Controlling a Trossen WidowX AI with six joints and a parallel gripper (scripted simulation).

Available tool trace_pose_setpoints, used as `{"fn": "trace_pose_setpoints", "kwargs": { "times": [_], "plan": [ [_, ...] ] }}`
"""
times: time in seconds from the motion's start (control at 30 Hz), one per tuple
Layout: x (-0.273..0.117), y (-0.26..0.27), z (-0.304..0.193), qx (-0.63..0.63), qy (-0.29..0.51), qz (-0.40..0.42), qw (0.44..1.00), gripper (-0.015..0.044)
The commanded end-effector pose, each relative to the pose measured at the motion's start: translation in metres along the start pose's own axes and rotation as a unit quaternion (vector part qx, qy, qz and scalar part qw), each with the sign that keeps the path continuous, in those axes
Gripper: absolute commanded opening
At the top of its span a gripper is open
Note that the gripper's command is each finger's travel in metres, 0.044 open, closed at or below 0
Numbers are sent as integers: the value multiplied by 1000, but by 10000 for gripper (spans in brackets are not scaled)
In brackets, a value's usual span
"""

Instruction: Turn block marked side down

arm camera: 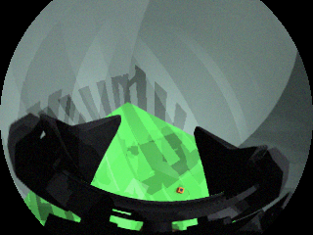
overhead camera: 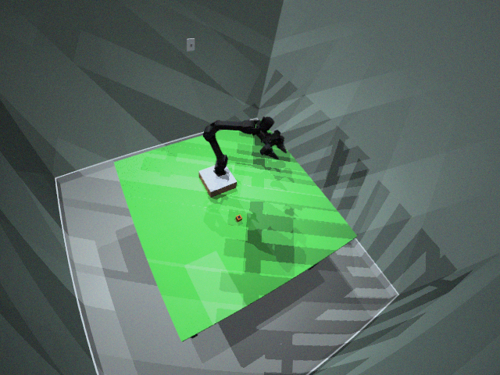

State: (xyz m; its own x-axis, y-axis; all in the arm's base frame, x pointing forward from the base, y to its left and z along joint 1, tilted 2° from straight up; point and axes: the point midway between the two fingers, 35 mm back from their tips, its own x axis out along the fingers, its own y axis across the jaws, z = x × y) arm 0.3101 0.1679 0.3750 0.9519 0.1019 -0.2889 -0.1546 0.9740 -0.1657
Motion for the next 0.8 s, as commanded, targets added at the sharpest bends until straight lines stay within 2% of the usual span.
{"fn": "trace_pose_setpoints", "kwargs": {
  "times": [0.0, 0.17, 0.3, 0.5, 0.77],
  "plan": [
    [44, -22, -39, -22, 87, -27, 996, 440],
    [90, -67, -102, -20, 212, -62, 975, 440],
    [111, -109, -152, 2, 297, -97, 950, 440],
    [119, -142, -201, 27, 383, -102, 918, 440],
    [102, -201, -318, 145, 570, -61, 806, 440]
  ]
}}
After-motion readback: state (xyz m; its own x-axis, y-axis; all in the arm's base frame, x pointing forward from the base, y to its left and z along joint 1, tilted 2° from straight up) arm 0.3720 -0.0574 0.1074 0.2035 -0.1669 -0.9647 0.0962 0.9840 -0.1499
